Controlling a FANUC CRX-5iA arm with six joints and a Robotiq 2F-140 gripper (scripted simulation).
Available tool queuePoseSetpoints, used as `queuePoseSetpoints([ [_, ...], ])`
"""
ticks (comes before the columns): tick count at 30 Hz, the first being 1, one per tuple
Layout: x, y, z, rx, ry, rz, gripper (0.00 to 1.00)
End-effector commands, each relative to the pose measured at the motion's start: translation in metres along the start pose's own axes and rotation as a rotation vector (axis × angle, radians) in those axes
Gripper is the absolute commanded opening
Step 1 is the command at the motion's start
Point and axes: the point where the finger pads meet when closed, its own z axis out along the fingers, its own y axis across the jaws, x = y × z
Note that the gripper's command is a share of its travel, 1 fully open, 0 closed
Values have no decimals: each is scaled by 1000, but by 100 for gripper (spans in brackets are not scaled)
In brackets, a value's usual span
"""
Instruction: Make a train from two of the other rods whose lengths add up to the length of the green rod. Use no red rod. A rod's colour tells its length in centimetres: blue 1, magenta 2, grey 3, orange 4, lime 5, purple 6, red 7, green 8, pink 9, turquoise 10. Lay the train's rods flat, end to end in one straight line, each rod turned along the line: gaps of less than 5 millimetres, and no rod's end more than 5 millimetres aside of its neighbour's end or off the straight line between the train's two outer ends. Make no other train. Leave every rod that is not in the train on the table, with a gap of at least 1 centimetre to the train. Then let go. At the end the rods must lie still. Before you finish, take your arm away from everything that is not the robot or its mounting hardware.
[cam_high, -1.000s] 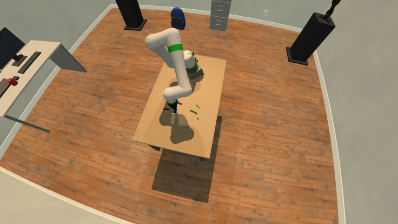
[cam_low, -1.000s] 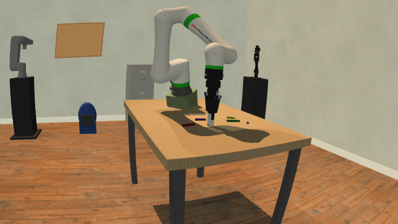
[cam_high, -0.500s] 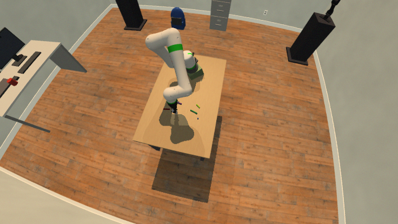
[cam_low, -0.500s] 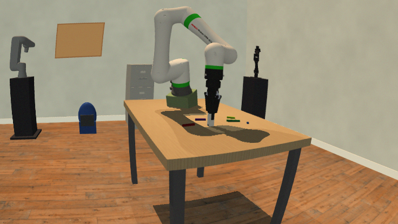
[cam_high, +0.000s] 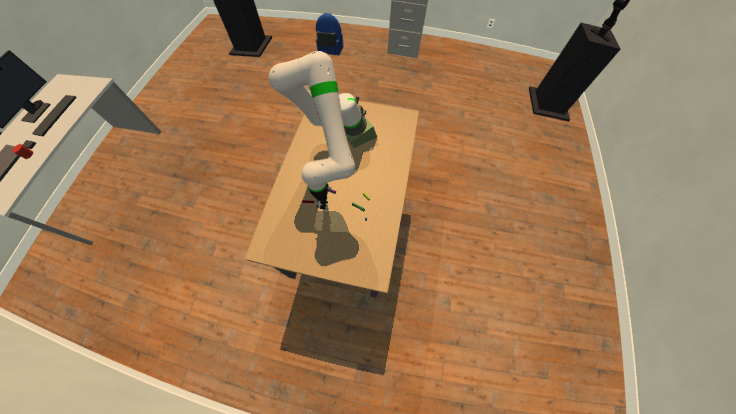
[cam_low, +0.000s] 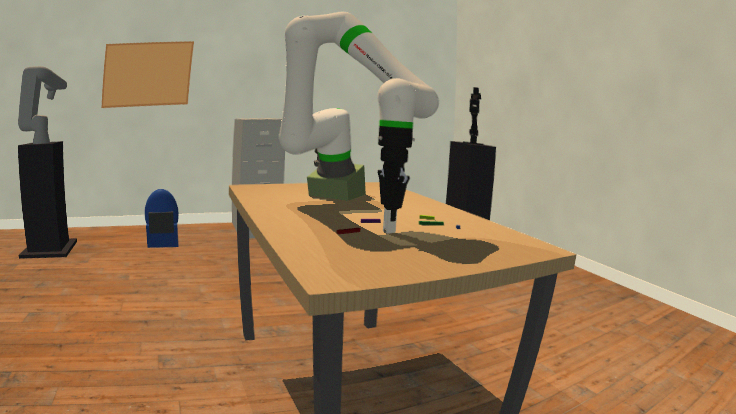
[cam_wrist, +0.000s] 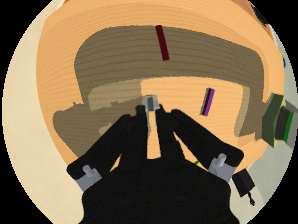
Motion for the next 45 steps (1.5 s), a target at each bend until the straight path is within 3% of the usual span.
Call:
queuePoseSetpoints([
  [1, 0, 0, -6, 0, 0, 0, 3],
  [6, 0, 0, -34, 0, 0, 0, 3],
  [8, 0, 0, -34, 0, 0, 0, 3],
  [14, 0, 0, -78, 0, 0, 0, 3],
  [18, 0, 0, -96, 0, 0, 0, 3],
  [33, -1, 1, -99, 0, 0, 17, 3],
  [45, -12, 18, -100, 0, 0, 414, 3],
])
